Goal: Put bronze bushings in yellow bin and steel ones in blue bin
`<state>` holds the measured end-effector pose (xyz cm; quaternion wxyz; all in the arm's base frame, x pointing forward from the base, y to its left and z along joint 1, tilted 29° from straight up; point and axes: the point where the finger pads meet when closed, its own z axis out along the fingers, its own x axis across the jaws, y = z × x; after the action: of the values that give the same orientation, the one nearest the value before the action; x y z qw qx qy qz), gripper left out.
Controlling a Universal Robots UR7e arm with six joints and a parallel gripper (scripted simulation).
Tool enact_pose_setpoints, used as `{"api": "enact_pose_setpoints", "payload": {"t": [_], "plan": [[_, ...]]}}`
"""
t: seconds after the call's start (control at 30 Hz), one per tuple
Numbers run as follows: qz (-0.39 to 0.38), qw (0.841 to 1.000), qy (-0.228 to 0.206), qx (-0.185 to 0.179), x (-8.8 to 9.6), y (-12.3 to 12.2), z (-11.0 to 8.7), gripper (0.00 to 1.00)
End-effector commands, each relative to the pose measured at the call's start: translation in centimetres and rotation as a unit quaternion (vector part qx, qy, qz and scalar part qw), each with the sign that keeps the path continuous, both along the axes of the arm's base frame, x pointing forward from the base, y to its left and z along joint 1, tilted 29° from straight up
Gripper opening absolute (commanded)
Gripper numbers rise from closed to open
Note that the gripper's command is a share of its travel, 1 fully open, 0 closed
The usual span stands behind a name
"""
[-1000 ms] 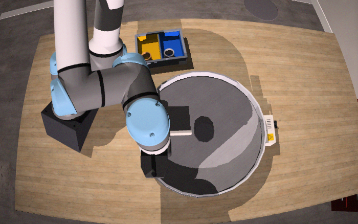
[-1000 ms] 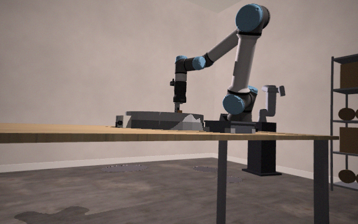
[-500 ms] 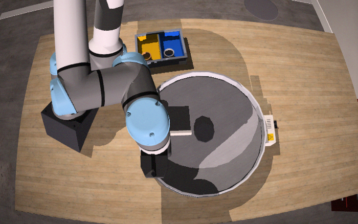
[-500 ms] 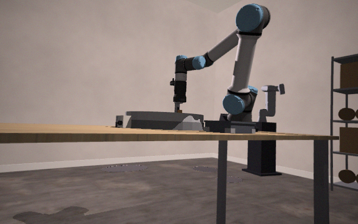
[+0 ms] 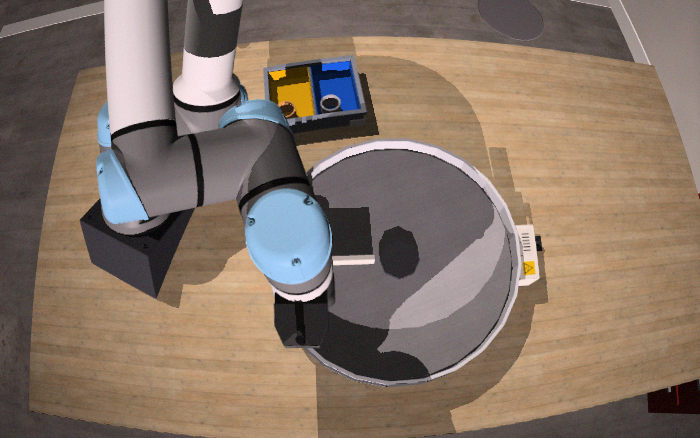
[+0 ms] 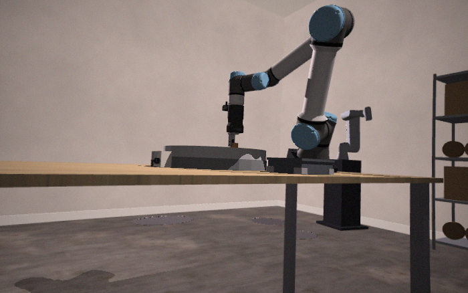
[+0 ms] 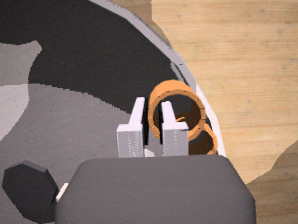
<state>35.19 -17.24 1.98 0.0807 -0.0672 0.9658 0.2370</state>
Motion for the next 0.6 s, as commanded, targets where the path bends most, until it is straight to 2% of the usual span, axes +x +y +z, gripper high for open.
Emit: {"api": "enact_pose_setpoints", "payload": {"t": [0.0, 0.57], "plan": [[0.0, 1.0, 0.0, -0.001, 0.0, -0.13, 0.16, 0.0], [0.0, 1.0, -0.001, -0.002, -0.06, -0.5, 0.72, 0.0]]}}
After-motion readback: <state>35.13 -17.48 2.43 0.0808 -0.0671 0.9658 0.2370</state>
